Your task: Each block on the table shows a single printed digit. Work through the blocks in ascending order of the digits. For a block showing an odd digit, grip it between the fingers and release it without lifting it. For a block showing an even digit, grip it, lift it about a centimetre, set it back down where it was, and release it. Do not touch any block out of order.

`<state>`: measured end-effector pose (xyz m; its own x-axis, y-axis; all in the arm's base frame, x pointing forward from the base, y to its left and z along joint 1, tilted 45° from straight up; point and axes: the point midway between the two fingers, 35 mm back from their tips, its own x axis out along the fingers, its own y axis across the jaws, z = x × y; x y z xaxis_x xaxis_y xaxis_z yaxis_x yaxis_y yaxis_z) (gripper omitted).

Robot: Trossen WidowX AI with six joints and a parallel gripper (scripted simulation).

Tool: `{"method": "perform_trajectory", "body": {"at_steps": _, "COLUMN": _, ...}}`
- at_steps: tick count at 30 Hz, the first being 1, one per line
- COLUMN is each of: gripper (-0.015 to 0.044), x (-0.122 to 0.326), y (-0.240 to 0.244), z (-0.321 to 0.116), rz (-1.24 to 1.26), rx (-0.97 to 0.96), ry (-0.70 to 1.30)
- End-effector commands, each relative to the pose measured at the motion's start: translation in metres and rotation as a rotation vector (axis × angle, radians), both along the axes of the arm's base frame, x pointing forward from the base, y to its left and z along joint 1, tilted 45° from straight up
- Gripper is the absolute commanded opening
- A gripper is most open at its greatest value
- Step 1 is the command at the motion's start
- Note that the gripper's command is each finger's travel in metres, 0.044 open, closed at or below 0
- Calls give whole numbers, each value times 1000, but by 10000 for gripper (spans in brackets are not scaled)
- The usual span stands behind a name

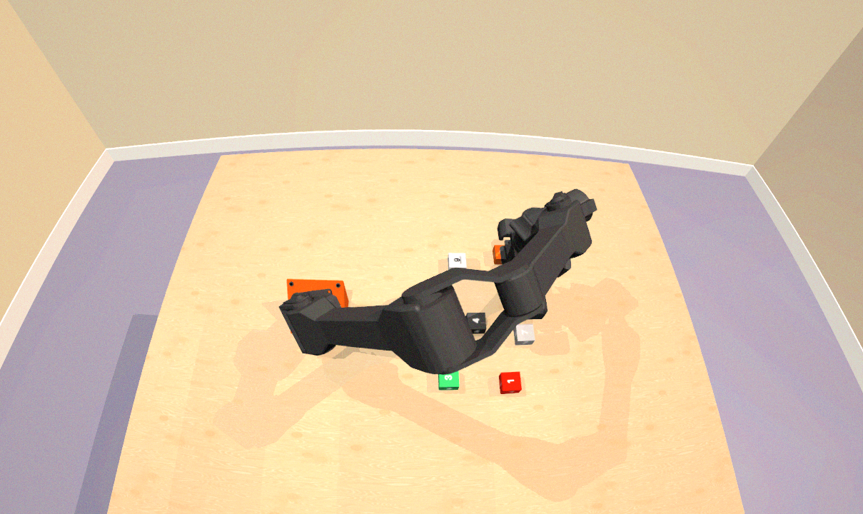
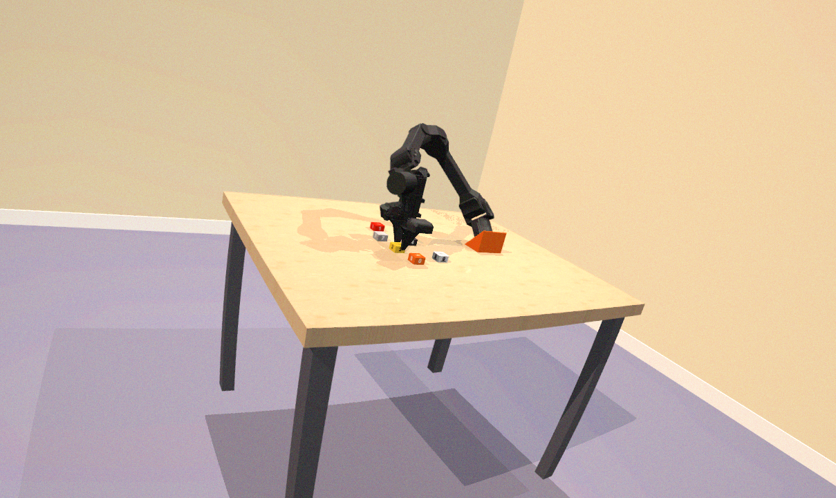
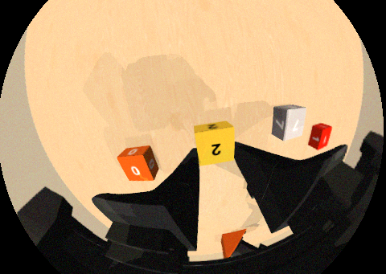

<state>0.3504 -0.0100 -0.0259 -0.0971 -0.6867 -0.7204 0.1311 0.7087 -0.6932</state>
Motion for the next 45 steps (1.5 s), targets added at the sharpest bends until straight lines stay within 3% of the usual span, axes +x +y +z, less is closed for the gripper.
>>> {"method": "perform_trajectory", "body": {"at_steps": 1, "gripper": 120, "x": 0, "y": -1, "z": -1, "rz": 4, "rx": -2, "ry": 5}}
{"method": "perform_trajectory", "body": {"at_steps": 45, "gripper": 120, "x": 1, "y": 9, "z": 10, "rz": 4, "rx": -2, "ry": 5}}
